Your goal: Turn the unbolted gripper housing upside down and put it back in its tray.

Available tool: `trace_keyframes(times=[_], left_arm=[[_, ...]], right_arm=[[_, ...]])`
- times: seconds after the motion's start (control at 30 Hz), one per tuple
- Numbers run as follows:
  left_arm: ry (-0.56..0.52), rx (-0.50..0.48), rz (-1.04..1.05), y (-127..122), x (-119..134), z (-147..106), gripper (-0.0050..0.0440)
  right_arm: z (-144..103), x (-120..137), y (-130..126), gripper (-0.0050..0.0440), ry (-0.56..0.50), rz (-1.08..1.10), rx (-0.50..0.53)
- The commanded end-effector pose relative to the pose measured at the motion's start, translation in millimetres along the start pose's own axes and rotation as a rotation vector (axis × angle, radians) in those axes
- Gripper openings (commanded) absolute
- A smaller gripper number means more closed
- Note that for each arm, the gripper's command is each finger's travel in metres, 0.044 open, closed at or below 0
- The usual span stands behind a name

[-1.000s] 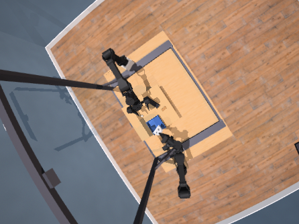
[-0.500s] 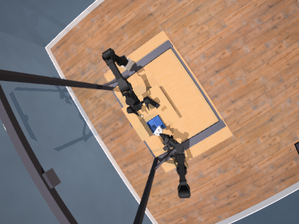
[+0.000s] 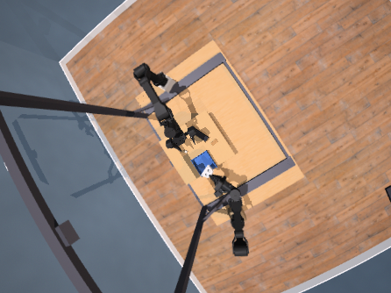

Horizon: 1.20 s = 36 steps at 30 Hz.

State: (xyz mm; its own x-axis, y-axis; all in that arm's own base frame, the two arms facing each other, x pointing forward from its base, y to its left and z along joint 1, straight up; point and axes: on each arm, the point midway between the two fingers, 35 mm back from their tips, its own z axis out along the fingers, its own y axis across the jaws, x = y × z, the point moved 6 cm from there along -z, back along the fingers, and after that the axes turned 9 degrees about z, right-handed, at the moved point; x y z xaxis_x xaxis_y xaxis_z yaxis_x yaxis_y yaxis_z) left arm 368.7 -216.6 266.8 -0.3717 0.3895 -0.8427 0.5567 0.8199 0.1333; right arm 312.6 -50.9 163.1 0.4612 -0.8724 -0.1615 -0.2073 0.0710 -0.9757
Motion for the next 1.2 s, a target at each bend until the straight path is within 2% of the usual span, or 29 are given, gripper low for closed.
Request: trace_keyframes(times=[0.0, 0.2, 1.17], left_arm=[[-0.033, -0.009, -0.003, 2, -10, -8, 0.044], [-0.033, -0.009, -0.003, 2, -10, -8, 0.044], [-0.033, -0.009, -0.003, 2, -10, -8, 0.044]], right_arm=[[0, 0, 2, 0.0118, -0.005, -0.008, 0.025], [-1, 0, 7, 0.0118, -0.009, -0.022, 0.054], [3, 5, 22, 0.0118, -0.009, -0.022, 0.054]])
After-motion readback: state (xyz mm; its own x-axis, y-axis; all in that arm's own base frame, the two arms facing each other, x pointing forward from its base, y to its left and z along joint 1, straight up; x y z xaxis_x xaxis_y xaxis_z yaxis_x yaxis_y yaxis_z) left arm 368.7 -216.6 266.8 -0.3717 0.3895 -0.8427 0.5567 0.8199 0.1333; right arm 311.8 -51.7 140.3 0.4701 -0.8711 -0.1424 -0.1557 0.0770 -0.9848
